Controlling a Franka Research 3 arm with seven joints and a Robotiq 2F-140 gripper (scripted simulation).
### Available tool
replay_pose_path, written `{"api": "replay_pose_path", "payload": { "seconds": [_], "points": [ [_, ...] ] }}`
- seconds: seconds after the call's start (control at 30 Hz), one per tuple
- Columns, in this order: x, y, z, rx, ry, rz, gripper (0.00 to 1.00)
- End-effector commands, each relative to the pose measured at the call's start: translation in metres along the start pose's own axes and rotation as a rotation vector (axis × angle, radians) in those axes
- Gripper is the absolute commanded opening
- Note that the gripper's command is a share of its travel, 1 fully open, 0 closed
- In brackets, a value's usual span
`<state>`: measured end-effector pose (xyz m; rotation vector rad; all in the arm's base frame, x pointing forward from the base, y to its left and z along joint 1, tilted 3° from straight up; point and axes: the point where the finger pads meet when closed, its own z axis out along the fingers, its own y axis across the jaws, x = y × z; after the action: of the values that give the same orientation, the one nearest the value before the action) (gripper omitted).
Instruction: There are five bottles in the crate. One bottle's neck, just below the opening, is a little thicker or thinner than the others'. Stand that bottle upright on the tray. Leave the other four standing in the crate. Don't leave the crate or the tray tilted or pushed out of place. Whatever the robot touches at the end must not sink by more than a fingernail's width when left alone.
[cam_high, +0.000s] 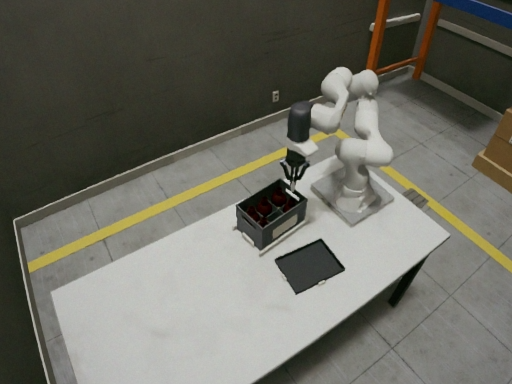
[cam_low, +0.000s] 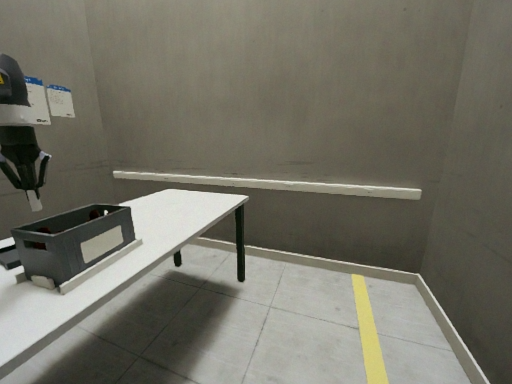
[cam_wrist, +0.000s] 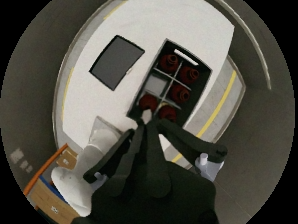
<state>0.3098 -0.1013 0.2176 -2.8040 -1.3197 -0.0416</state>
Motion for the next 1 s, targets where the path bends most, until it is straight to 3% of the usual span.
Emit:
{"api": "replay_pose_path", "payload": {
  "seconds": [0.0,0.87,0.97],
  "points": [
    [0.000,-0.001,-0.001,0.002,0.002,-0.006,0.10],
    [0.000,0.000,-0.001,0.002,0.002,-0.006,0.10],
    [-0.022,0.024,-0.002,0.000,0.003,-0.007,0.10]
  ]
}}
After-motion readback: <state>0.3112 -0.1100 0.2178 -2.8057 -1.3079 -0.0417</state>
